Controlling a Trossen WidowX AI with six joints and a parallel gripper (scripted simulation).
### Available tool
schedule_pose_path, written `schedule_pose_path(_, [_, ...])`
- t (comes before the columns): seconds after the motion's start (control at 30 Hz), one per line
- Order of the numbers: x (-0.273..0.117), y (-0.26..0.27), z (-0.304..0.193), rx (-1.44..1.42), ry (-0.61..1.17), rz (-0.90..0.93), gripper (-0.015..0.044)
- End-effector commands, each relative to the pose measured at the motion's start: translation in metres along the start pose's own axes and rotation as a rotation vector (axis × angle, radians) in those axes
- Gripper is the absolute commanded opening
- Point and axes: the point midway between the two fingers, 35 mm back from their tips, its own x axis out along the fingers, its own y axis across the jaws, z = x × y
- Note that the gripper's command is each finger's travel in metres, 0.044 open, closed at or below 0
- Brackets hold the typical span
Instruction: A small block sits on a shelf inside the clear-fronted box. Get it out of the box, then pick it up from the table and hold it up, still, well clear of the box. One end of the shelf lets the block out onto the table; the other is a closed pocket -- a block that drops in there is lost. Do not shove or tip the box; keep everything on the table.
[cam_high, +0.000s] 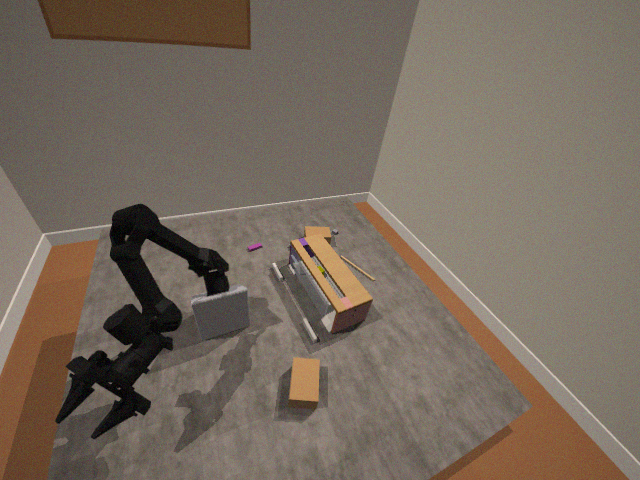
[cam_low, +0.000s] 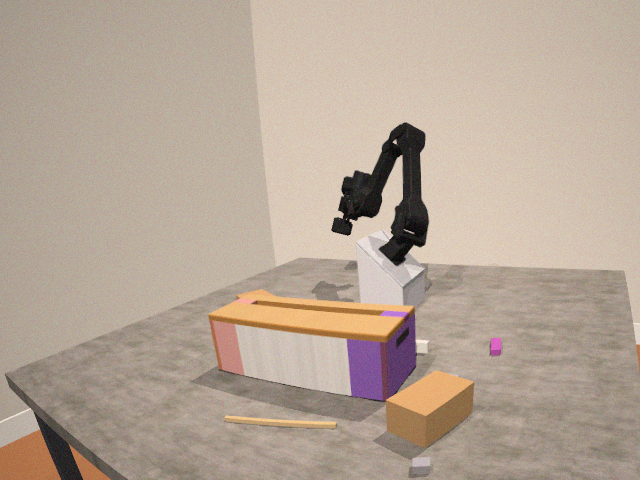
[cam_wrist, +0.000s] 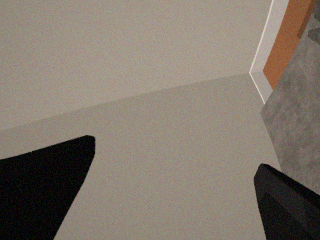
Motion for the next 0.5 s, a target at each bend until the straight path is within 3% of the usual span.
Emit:
schedule_pose_path(0.0, [-0.001,0.0,-0.003,-0.006,0.009,-0.004,0.04])
schedule_pose_path(0.3, [-0.034,0.004,-0.117,-0.519,0.331,-0.026,0.04])
schedule_pose_path(0.47, [-0.081,-0.004,-0.196,-0.912,0.563,0.034,0.04])
